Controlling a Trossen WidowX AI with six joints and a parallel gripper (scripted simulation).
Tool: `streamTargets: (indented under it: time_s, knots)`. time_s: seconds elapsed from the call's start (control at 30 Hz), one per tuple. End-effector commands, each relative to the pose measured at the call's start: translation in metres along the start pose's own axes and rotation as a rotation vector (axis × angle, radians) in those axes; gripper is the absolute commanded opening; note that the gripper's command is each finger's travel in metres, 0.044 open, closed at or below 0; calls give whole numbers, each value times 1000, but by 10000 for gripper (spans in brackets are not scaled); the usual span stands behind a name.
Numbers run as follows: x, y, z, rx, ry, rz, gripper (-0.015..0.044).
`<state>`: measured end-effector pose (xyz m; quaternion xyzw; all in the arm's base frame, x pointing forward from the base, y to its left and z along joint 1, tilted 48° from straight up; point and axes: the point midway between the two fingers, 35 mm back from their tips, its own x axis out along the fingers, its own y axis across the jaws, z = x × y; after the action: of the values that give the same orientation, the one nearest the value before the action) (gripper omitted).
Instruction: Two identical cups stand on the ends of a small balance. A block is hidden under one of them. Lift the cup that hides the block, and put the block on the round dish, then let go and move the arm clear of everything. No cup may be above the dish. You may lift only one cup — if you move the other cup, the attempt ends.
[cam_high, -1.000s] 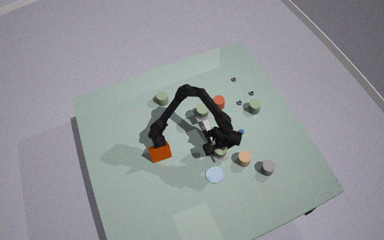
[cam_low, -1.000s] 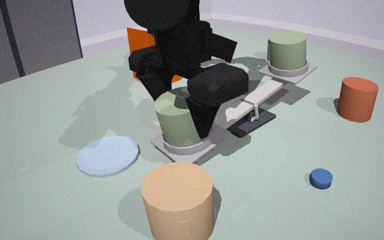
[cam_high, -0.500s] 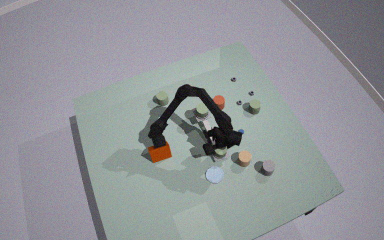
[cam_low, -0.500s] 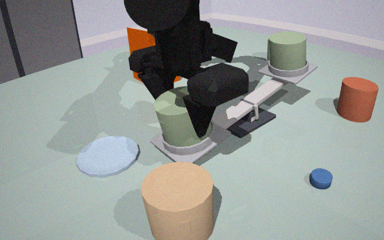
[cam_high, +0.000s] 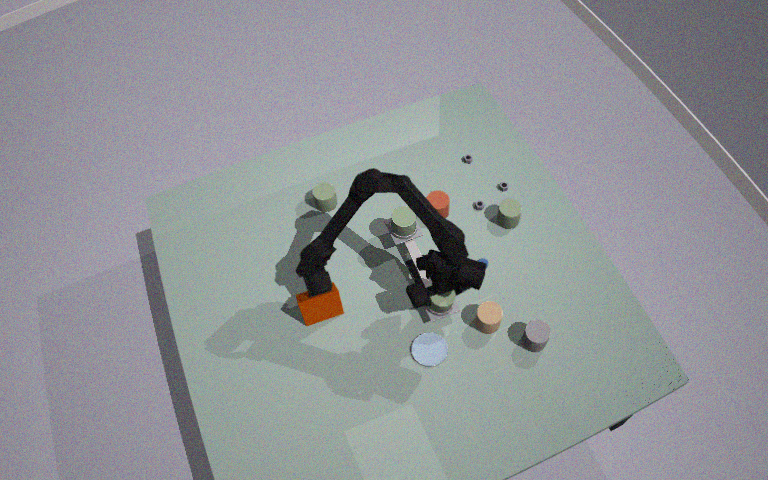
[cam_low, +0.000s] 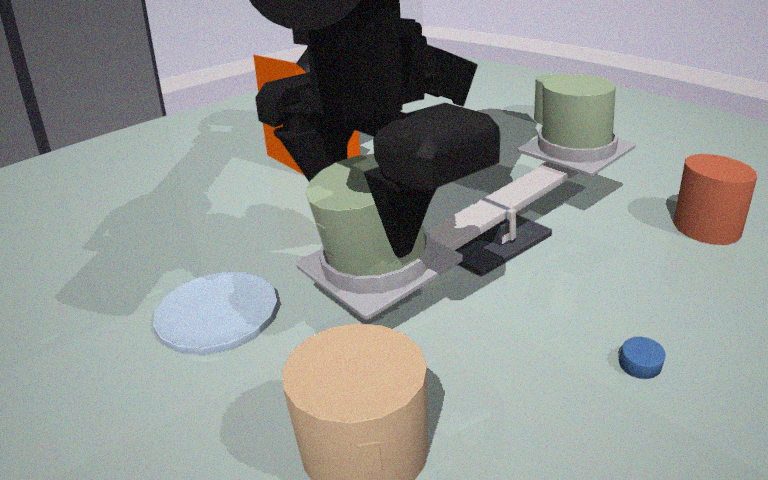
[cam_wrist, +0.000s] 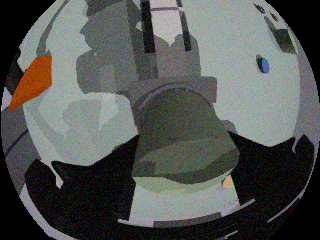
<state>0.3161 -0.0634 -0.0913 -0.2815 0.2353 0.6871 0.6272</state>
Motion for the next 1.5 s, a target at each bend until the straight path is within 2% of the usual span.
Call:
streamTargets:
  time_s: [0.0, 1.47]
  knots:
    - [-9, -2, -3, -4, 7, -8, 0]
    - [-65, -3, -4, -3, 10, -7, 0]
